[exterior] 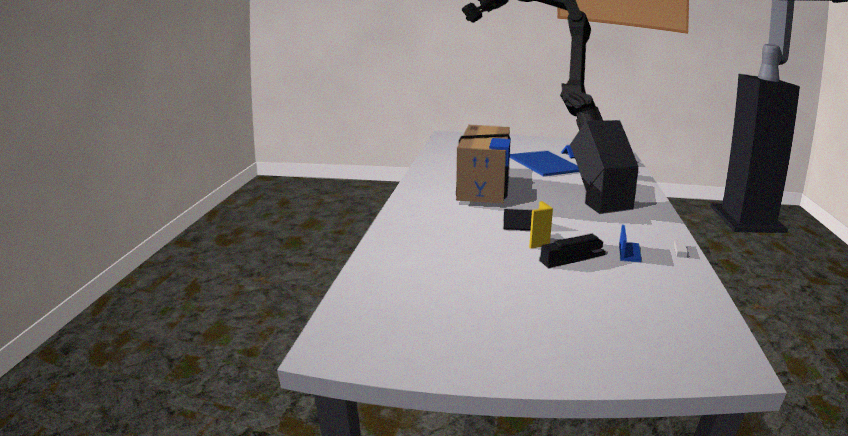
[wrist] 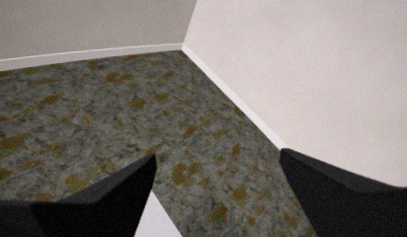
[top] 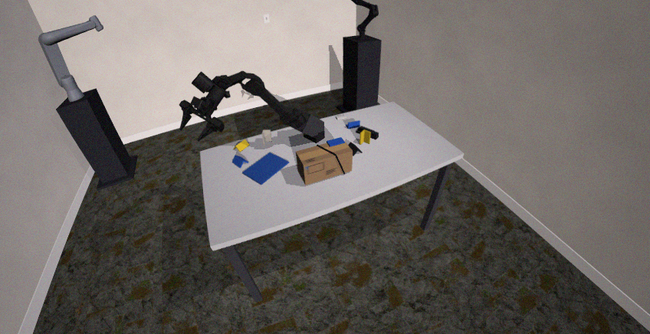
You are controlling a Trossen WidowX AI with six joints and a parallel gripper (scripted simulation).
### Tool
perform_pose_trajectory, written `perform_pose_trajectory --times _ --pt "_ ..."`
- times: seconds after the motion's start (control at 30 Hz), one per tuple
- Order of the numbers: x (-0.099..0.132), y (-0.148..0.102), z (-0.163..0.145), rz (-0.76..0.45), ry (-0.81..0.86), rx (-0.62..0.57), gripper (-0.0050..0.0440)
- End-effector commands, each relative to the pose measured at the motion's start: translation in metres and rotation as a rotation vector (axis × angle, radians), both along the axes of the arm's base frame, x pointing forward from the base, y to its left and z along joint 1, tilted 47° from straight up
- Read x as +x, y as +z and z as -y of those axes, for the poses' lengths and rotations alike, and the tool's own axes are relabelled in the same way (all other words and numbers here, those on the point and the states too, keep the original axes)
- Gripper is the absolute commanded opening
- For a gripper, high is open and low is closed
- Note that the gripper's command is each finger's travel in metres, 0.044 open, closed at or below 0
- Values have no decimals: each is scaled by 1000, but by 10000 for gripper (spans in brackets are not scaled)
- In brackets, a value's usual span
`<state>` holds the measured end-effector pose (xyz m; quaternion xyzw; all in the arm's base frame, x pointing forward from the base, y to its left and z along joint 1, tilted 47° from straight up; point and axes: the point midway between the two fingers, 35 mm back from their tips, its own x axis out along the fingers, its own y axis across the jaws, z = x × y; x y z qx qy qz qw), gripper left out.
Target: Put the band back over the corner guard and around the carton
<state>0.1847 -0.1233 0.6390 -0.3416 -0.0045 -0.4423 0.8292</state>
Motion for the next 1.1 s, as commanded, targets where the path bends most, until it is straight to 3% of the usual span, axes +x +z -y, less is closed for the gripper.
perform_pose_trajectory --times 0.0,0.53,0.57,0.67,0.9,1.03,1.07 --pt "0 0 0 0 0 0 400" --pt "0 0 0 0 0 0 400" --pt "6 -4 -1 -10 11 9 373" --pt "61 -52 -14 -126 115 104 301" --pt "119 -122 -45 -291 227 218 133" --pt "147 -174 -72 -413 285 289 117" --pt "147 -174 -72 -413 285 289 117"
